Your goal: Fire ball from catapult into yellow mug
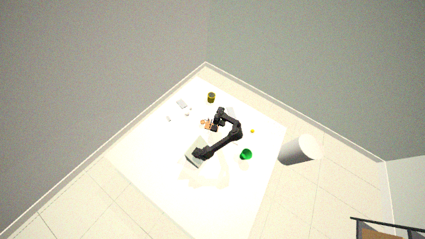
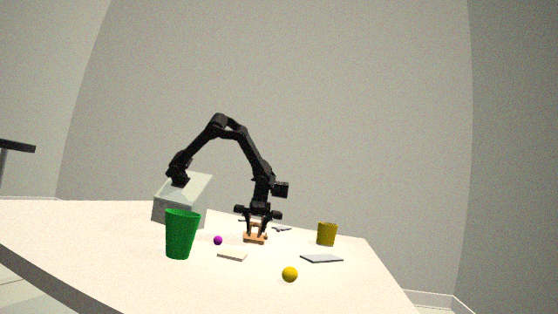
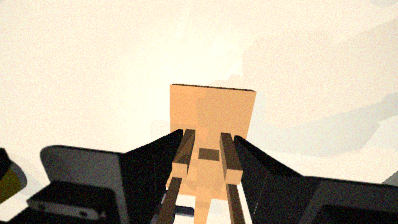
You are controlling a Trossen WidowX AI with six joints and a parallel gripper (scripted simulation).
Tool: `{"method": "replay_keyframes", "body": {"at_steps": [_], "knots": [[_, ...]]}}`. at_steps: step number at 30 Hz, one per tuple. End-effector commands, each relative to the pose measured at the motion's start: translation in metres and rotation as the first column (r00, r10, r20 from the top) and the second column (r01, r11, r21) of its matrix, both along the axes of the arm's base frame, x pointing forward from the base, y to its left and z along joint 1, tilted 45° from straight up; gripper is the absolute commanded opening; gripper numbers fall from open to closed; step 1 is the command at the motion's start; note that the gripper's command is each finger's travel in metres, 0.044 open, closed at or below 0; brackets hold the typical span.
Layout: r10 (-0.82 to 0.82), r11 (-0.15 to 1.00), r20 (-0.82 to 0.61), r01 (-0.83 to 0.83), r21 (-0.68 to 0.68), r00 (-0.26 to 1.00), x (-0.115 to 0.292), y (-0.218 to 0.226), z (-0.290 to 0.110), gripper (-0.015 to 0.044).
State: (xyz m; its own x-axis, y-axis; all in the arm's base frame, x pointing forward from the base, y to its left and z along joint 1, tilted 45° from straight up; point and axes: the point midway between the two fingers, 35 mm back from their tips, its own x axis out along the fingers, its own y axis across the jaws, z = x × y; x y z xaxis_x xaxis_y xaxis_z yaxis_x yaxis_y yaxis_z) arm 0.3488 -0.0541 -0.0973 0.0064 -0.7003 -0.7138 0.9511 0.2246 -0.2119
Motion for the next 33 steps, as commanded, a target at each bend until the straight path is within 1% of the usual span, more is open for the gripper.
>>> {"method": "replay_keyframes", "body": {"at_steps": [1,2,3,9,17,24,33], "knots": [[0.001,1.000,0.002,-0.001,0.004,1.000,0.001,0.018,0.017,0.0013],[0.002,1.000,0.001,-0.002,0.003,1.000,0.001,0.028,0.027,0.0000],[0.002,1.000,0.000,-0.002,0.003,1.000,0.000,0.034,0.033,0.0000],[0.018,1.000,-0.016,-0.018,0.003,1.000,0.000,0.037,0.034,0.0000],[0.205,0.979,-0.198,-0.204,0.025,0.959,-0.003,0.056,0.015,0.0000],[0.361,0.930,-0.350,-0.360,0.071,0.864,-0.005,0.072,-0.002,0.0000],[0.518,0.841,-0.505,-0.518,0.154,0.691,-0.001,0.097,-0.027,0.0000]]}}
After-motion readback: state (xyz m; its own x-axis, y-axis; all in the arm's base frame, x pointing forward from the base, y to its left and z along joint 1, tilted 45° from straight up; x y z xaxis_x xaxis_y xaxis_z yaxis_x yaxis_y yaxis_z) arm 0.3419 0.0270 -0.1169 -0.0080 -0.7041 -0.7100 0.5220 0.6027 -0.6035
